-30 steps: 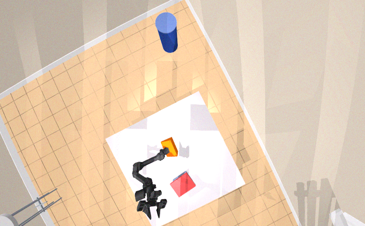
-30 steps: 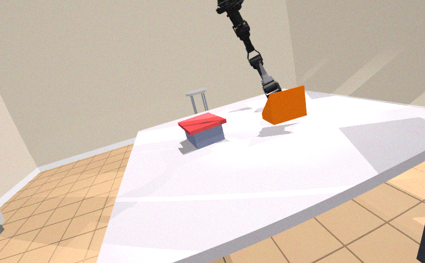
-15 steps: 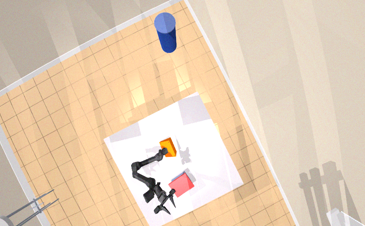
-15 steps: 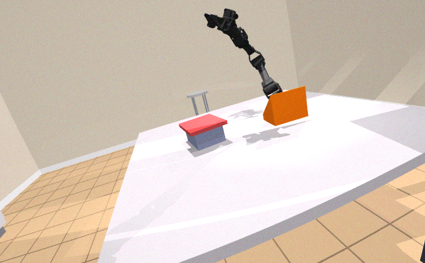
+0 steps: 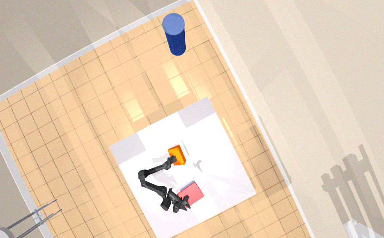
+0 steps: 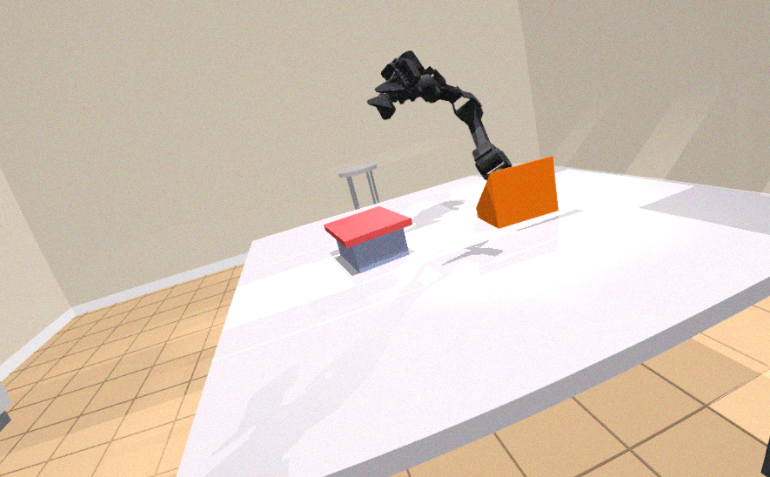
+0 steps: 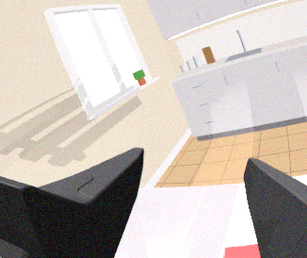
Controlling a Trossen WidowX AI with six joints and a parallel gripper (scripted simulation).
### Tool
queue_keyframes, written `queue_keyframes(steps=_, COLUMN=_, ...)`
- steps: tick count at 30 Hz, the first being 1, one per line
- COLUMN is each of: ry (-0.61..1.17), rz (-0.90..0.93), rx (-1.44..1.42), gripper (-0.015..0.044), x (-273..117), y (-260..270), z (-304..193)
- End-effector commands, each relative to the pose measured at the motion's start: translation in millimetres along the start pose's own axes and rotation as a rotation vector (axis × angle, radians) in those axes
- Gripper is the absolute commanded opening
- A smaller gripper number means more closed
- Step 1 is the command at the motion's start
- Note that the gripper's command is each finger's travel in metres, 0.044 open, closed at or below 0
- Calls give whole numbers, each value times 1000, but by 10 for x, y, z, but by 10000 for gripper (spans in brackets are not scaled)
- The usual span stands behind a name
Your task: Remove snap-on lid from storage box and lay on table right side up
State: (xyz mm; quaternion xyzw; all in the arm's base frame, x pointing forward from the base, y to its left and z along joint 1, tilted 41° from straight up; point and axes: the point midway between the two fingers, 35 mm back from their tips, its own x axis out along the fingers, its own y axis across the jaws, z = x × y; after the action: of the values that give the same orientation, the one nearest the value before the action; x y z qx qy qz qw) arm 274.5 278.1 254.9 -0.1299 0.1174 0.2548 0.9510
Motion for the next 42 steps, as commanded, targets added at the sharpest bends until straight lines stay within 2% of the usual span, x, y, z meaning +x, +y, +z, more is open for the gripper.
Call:
queue_keyframes(steps=1, ry=138, rz=-195, rx=390, gripper=235, x=-8, y=-406, z=-557)
queue_keyframes(steps=7, ry=202, rz=-454, rx=781, gripper=235, x=-114, y=-789, z=-1146)
queue_keyframes(steps=10, ry=202, rz=-529, rx=877, gripper=235, x=-163, y=-885, z=-1291)
queue_keyframes(steps=15, ry=156, rz=-755, rx=1137, gripper=235, x=-351, y=-1151, z=-1686)
queue_keyframes(steps=31, ry=153, rz=-764, rx=1147, gripper=235, x=-357, y=-1169, z=-1718)
queue_keyframes(steps=37, ry=151, rz=-764, rx=1145, gripper=235, x=-356, y=-1423, z=-2209)
queue_keyframes(steps=42, ry=150, rz=-764, rx=1145, gripper=235, x=-346, y=-1437, z=-2231)
